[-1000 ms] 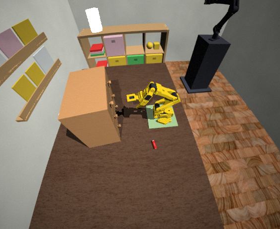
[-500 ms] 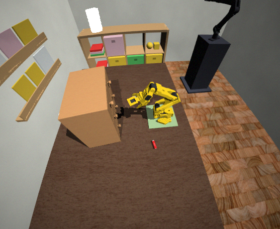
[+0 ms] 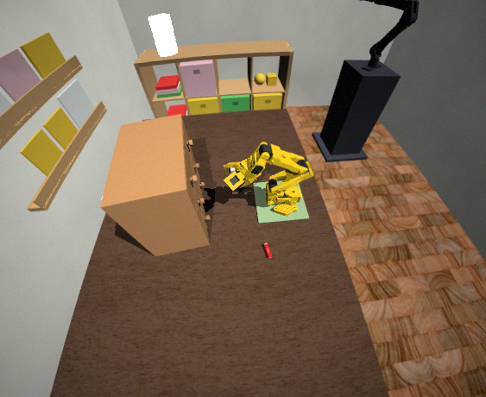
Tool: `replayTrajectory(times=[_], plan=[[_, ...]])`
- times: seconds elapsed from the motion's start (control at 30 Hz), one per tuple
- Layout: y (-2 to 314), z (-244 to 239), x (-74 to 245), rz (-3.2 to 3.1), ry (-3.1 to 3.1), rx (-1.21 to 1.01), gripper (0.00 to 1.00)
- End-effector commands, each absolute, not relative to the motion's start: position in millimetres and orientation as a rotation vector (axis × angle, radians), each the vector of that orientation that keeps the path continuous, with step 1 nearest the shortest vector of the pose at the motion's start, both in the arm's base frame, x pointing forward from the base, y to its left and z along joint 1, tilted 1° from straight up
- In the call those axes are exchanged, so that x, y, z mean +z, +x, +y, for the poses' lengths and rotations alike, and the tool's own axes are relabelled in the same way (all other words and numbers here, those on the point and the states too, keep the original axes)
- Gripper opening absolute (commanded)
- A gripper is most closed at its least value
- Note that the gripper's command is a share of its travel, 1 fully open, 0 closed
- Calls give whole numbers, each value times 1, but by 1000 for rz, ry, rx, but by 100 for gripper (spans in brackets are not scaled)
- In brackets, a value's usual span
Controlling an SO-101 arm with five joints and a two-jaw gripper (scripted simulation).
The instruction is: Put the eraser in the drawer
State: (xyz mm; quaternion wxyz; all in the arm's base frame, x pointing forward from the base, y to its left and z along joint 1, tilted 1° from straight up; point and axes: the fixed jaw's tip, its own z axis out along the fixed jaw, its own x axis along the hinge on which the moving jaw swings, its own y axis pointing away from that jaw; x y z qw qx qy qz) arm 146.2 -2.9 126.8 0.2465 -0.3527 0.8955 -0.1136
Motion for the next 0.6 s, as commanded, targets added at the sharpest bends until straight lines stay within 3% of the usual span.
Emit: replayTrajectory(times=[0.0, 0.57], plan=[[143, -1, 124, 2405, -1102, -328, 50], [142, -2, 123, 2183, -1555, -443, 50]])
